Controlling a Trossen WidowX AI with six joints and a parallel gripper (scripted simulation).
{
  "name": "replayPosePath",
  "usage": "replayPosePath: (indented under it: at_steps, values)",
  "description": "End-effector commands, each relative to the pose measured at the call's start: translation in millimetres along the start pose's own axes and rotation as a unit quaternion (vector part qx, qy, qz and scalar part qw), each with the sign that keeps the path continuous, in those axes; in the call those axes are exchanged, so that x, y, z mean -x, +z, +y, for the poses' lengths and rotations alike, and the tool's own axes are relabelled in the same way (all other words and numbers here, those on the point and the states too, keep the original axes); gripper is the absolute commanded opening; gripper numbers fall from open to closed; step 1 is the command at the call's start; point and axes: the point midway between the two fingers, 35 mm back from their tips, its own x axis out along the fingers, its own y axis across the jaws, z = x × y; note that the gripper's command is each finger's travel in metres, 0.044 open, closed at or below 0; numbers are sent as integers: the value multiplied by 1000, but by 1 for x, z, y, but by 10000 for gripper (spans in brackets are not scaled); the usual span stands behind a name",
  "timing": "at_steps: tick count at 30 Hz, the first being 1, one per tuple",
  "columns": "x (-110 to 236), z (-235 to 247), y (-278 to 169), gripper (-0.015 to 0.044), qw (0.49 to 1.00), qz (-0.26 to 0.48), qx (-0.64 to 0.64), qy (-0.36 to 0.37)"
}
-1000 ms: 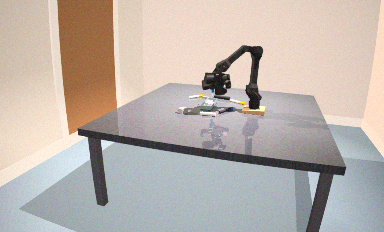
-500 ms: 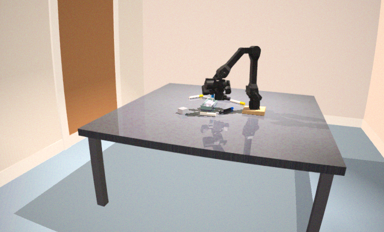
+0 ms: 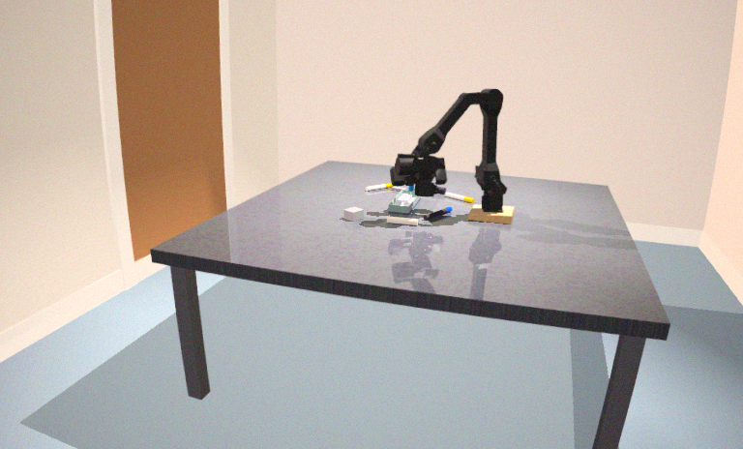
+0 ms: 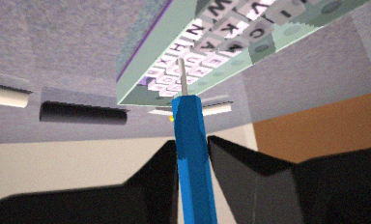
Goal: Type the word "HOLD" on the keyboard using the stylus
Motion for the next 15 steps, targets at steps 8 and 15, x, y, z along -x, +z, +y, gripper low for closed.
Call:
replayPosePath:
  at_steps: [8, 15]
  values:
    - [-4, 1, 6, 81, 1000, 2, 3, 1]
    - [-5, 1, 9, 81, 1000, 2, 3, 1]
